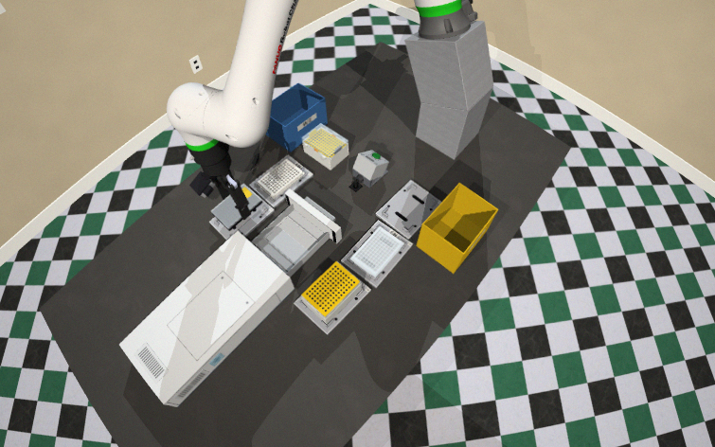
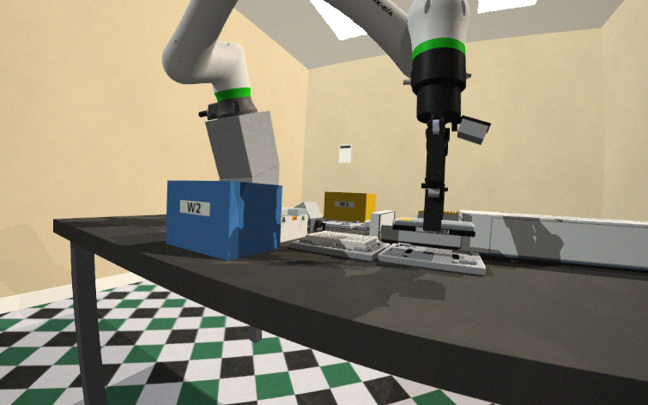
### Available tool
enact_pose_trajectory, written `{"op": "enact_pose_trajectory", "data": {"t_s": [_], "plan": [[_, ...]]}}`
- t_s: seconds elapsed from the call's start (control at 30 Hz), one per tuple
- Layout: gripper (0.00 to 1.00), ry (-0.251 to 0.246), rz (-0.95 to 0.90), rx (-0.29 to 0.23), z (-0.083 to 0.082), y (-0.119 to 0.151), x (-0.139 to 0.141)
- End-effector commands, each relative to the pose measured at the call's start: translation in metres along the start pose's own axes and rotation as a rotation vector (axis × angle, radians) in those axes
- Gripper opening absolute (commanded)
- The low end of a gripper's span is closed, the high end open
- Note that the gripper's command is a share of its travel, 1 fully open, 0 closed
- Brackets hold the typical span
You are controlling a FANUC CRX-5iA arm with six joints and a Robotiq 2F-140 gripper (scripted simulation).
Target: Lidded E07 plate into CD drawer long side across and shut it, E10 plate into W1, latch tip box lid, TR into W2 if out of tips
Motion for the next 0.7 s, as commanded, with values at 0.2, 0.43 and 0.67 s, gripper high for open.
{"op": "enact_pose_trajectory", "data": {"t_s": [0.2, 0.43, 0.67], "plan": [[0.1, 0.0, 0.0, 0.002, -0.012, -0.001, 0.0], [0.1, 0.0, 0.0, 0.002, -0.021, -0.001, 0.0], [0.1, 0.0, 0.0, 0.002, -0.029, -0.001, 0.0]]}}
Point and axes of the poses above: the point where the finger pads meet when closed, its own z axis out along the fingers, its own x axis across the jaws, y = z × x, the point moved 10 cm from there along -z, back along the fingers, and after that the axes turned 1 degree about z, right-handed, at the moved point
